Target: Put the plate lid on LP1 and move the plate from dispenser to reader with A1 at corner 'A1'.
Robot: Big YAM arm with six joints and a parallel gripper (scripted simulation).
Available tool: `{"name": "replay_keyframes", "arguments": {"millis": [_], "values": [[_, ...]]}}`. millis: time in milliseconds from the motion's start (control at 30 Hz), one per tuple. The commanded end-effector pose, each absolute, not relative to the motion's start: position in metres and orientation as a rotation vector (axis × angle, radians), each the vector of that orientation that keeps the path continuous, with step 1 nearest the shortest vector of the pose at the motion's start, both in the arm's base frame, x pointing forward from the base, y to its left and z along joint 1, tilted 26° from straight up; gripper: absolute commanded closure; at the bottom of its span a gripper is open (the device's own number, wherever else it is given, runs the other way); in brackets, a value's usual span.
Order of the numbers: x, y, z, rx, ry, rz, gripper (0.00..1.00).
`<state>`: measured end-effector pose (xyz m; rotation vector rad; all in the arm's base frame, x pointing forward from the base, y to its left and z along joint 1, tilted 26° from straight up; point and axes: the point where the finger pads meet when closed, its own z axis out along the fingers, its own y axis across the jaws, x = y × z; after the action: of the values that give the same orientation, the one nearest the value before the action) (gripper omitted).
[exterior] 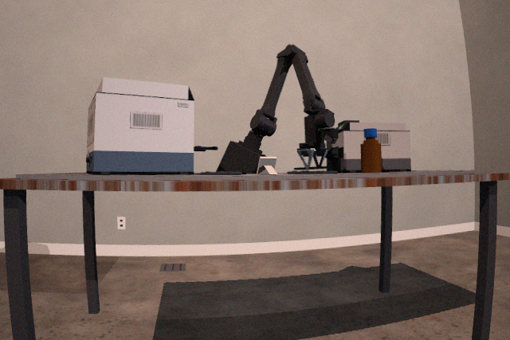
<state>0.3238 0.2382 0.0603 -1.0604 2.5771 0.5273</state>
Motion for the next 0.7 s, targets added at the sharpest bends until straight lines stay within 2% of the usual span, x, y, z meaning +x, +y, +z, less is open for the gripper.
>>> {"name": "replay_keyframes", "arguments": {"millis": [0,667], "values": [[0.3305,0.2358,0.0586,-1.026,2.585,0.523,0.15],[0.3252,0.2371,0.0526,-1.039,2.595,0.525,0.15]]}}
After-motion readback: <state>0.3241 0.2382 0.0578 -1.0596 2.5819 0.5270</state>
